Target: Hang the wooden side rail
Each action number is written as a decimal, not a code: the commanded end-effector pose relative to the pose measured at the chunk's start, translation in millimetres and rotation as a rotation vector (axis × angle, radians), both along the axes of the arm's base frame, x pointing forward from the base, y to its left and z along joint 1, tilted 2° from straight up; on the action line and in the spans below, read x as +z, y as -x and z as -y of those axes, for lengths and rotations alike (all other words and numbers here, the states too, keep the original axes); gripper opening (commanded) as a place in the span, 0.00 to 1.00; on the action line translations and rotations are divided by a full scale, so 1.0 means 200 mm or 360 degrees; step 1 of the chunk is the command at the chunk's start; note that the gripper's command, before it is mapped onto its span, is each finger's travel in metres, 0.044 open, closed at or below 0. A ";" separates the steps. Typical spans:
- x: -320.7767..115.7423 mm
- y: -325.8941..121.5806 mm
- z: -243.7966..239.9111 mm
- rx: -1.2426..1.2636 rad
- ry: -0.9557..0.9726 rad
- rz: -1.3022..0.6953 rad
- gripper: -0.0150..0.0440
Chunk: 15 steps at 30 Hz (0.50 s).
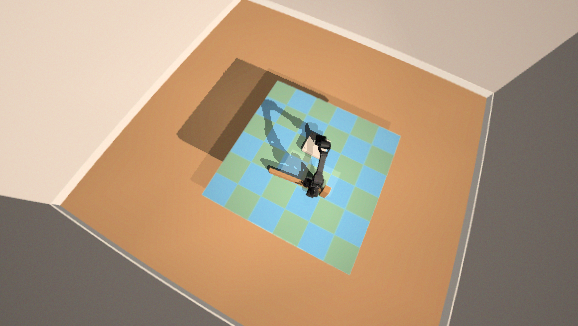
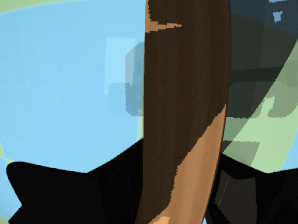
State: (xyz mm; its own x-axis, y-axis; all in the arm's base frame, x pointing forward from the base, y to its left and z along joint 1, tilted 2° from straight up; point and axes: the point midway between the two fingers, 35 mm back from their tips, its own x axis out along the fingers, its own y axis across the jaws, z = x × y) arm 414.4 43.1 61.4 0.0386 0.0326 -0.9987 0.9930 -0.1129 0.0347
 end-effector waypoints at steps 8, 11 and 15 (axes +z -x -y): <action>0.00 -0.01 -0.01 -0.0009 -0.0009 0.0019 0.25; 0.00 -0.01 -0.01 -0.0009 -0.0009 0.0019 0.25; 0.00 -0.01 -0.01 -0.0009 -0.0009 0.0019 0.25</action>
State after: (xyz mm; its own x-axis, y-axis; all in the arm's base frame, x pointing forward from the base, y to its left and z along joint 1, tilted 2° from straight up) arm 415.6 43.1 59.2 0.0425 0.0309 -0.9986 0.9924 -0.1172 0.0386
